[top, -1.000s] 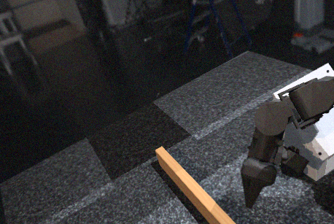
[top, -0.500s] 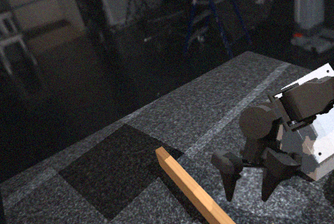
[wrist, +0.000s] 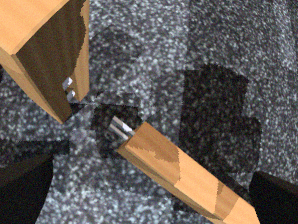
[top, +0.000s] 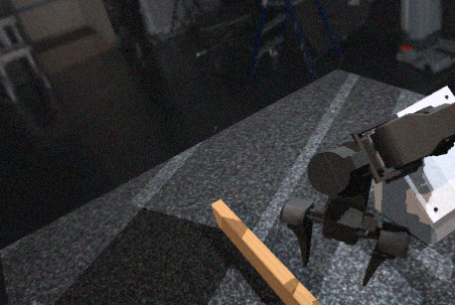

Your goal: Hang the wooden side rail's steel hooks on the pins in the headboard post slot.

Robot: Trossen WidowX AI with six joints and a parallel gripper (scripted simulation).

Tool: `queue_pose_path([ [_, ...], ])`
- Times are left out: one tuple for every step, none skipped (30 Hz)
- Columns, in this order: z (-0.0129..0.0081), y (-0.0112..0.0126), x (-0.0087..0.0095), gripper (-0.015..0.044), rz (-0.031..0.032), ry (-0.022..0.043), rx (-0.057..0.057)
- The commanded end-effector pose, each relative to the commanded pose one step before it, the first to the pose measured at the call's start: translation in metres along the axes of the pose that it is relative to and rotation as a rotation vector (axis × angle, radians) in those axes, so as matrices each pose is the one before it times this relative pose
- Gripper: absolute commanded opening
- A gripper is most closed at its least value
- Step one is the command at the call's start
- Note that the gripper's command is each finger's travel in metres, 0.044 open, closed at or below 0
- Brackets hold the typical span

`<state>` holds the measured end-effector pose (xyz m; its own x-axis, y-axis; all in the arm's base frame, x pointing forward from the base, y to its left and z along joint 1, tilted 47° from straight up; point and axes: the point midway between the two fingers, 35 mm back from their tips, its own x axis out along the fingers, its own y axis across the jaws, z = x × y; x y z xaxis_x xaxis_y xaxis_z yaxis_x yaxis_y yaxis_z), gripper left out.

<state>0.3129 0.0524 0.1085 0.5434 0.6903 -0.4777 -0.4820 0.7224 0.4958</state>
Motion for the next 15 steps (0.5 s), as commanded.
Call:
queue_pose_path([
  [0.01566,0.00206,0.00157,0.044,0.03914,0.08865,0.9509],
  [-0.00041,0.00073,0.00036,0.044,0.00037,0.00656,0.0524],
  [-0.00045,0.00071,0.00035,0.044,0.00006,0.00654,0.0524],
  [0.00707,0.00147,0.00466,0.044,0.0049,0.0115,0.0499],
  [0.0,0.0,0.0,0.044,0.0,0.0,0.0055],
  [0.00112,0.00115,0.00162,0.044,0.00026,0.01055,0.0777],
  [-0.00134,0.00085,0.00032,0.044,-0.00193,0.00953,0.0735],
  [-0.00122,0.00066,0.00027,0.044,-0.00212,0.00812,0.0544],
  [-0.00091,0.00044,0.0002,0.044,-0.00181,0.00579,0.0525],
  [-0.00093,0.0004,0.00019,0.044,-0.00207,0.00568,0.0524],
  [-0.00095,0.00035,0.00019,0.044,-0.00233,0.00555,0.0524],
  [-0.00098,0.00031,0.00019,0.044,-0.00258,0.00542,0.0524],
  [-0.00099,0.00026,0.00019,0.044,-0.00283,0.00528,0.0525],
  [-0.00179,0.00038,0.00032,0.044,-0.0054,0.00905,0.0564],
  [-0.00106,0.00017,0.00019,0.044,-0.00338,0.0051,0.0527],
])
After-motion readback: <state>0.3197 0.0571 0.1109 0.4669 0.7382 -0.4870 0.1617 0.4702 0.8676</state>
